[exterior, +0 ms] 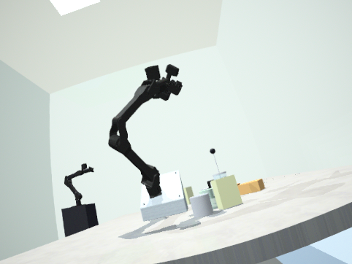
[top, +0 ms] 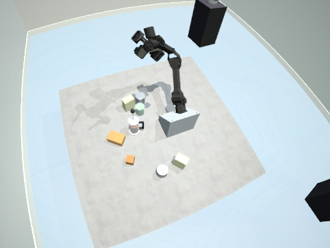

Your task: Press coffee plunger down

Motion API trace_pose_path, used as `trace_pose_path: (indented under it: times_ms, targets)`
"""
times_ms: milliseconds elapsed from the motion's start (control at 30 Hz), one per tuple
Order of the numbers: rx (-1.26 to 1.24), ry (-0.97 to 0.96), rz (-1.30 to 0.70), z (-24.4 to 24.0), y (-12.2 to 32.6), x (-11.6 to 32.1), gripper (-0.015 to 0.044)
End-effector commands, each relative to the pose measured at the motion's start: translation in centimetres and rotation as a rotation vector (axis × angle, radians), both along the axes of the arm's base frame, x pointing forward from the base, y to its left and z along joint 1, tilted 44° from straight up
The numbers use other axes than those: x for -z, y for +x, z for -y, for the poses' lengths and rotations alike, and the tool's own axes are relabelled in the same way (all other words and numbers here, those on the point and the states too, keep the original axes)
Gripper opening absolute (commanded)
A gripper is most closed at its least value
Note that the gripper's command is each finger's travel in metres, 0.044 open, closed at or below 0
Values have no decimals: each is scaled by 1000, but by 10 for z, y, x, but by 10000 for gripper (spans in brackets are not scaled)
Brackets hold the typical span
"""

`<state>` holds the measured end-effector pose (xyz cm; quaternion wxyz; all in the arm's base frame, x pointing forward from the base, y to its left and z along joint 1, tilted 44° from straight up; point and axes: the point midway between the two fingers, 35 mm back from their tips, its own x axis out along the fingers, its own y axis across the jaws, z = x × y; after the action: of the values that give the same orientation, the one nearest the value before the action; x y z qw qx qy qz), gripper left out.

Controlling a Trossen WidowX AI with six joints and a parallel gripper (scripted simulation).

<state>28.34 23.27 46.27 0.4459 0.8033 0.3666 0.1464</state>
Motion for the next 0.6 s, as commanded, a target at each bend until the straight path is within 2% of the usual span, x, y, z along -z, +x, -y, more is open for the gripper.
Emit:
trace_pose_path:
  times_ms: [0, 133, 300, 567]
  targets:
    - [8, -14, 6, 0, 2, 2, 426]
    - [102, -211, 84, 6, 21, 35, 440]
    - [247, -741, 225, 31, 52, 109, 440]
    - [259, -1408, 300, 70, 61, 184, 440]
